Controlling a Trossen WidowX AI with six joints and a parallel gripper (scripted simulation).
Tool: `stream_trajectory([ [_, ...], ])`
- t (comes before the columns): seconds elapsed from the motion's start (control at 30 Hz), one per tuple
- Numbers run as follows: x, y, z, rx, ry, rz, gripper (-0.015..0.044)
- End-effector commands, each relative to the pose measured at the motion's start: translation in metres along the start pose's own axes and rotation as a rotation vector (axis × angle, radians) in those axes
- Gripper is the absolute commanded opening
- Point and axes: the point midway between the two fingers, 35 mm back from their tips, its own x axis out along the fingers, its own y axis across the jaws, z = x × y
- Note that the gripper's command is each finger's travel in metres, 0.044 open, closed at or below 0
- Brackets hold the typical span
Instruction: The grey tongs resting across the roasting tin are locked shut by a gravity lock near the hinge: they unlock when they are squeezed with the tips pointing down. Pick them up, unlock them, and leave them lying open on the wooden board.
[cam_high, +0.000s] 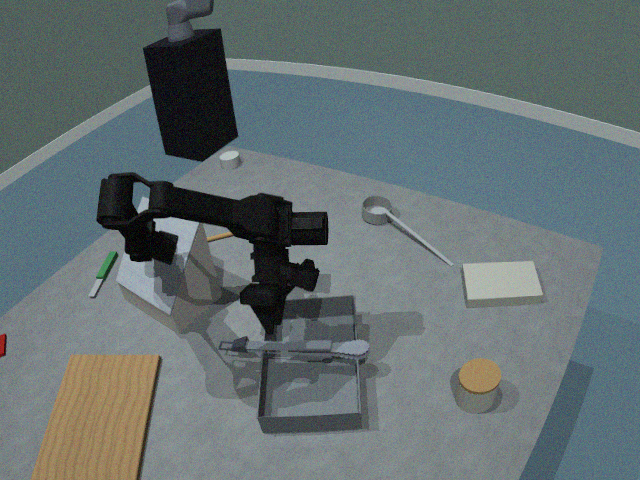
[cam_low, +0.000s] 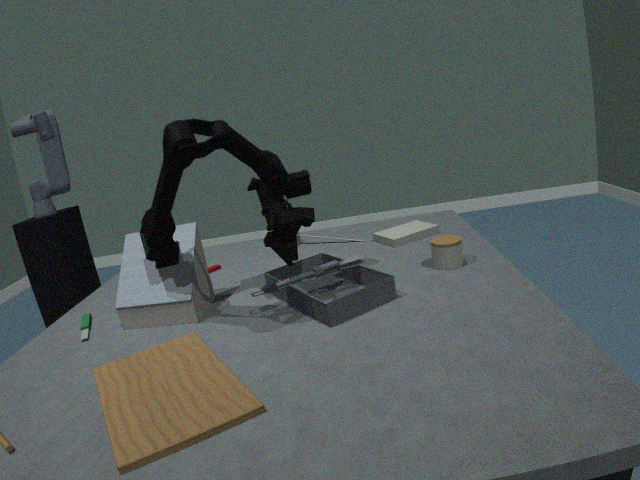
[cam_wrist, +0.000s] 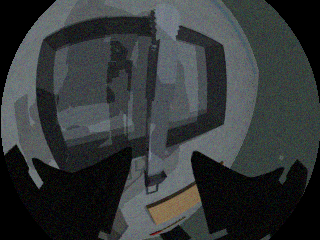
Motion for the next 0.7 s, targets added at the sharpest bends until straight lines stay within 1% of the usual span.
stream_trajectory([
  [0.0, -0.002, 0.004, 0.006, -0.015, 0.001, -0.005, 0.026],
  [0.33, -0.001, 0.006, 0.007, -0.015, 0.001, -0.003, 0.026],
  [0.67, 0.014, 0.009, 0.01, -0.015, -0.003, 0.007, 0.026],
])
